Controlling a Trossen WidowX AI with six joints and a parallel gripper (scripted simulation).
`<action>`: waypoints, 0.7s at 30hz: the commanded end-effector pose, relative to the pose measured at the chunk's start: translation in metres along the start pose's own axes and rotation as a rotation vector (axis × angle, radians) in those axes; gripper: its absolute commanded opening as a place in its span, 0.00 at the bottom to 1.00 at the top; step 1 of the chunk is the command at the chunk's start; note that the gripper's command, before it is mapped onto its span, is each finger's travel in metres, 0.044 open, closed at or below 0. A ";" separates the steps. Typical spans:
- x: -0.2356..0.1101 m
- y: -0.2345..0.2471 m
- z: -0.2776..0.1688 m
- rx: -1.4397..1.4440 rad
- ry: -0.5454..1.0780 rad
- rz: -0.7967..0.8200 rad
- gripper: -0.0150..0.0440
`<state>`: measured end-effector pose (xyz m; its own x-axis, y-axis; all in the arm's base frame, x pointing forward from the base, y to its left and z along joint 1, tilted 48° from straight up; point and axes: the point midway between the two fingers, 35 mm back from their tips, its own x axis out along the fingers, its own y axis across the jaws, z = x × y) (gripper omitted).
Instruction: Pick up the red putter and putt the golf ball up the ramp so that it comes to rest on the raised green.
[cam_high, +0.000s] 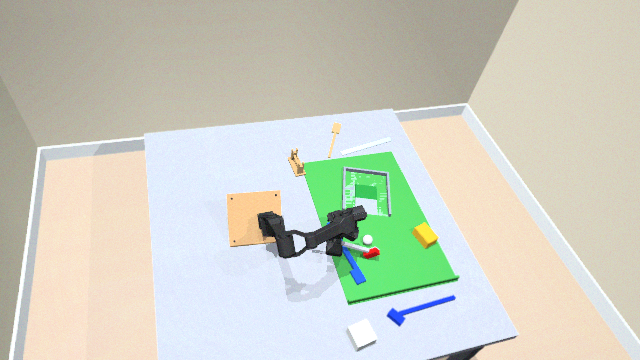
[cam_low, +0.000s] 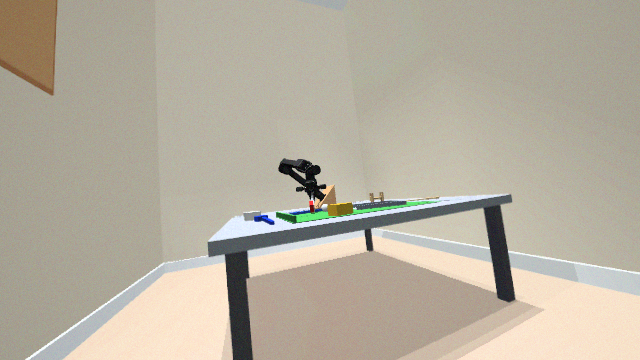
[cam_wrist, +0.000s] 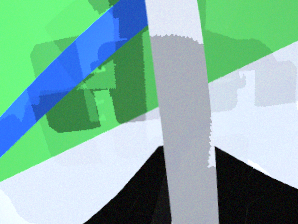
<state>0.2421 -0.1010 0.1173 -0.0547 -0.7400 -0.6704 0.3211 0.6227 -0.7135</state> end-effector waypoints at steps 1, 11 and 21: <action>0.000 -0.005 0.000 -0.001 -0.001 -0.001 0.25; 0.002 -0.031 0.001 -0.002 -0.005 -0.006 0.25; 0.002 0.055 0.008 -0.001 -0.001 0.010 0.25</action>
<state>0.2550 -0.0961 0.1075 -0.0512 -0.7391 -0.6717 0.3376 0.6201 -0.7081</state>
